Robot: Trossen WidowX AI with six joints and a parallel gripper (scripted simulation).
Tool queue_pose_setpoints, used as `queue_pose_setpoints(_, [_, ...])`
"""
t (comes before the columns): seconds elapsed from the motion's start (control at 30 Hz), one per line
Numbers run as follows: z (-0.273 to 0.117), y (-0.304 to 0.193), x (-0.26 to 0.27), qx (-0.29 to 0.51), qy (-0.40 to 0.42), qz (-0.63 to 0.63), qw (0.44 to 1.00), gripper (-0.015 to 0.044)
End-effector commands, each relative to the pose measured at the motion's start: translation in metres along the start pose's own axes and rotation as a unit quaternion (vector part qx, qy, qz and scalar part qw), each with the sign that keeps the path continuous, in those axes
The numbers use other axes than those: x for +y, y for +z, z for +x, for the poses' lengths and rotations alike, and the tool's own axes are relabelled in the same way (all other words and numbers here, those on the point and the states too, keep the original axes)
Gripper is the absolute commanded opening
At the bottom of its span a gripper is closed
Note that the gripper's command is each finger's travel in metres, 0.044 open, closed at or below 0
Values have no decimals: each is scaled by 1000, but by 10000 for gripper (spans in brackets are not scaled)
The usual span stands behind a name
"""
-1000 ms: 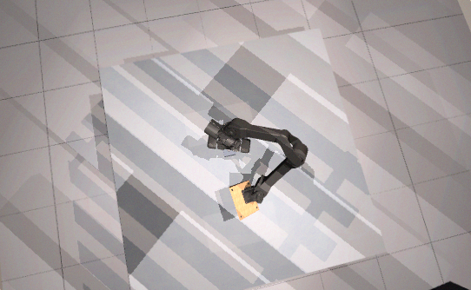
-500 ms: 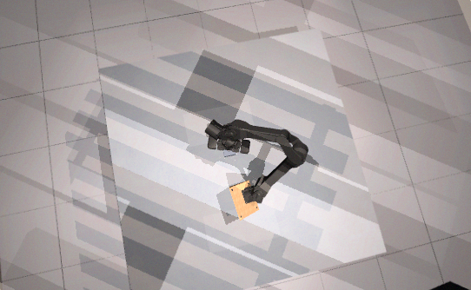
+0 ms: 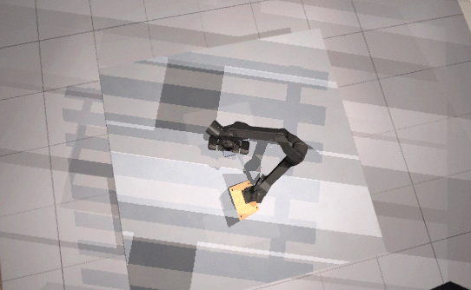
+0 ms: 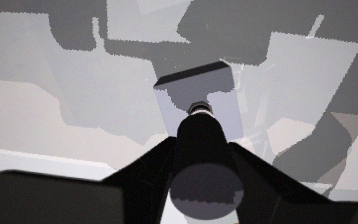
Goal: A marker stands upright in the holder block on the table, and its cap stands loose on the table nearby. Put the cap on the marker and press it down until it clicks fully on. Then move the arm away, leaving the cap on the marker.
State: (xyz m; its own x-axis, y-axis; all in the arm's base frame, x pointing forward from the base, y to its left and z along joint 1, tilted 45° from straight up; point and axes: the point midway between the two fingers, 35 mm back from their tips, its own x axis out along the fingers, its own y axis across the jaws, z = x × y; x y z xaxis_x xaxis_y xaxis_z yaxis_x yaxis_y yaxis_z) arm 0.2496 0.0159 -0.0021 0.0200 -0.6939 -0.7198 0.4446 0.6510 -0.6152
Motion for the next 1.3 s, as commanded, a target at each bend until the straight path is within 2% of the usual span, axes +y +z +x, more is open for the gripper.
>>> queue_pose_setpoints(0.0, [7, 0, -1, -3, -2, -1, 1000, 0])
queue_pose_setpoints(0.57, [21, 0, -2, -3, -3, -1, 1000, 0])
queue_pose_setpoints(1.1, [20, -1, -2, -1, -2, 0, 1000, 420])
queue_pose_setpoints(1.13, [20, -1, -2, -1, -2, 0, 1000, 440])
queue_pose_setpoints(1.2, [18, 0, -1, -1, -1, 0, 1000, 440])
queue_pose_setpoints(1.27, [-1, 1, 1, 0, 0, 0, 1000, 440])
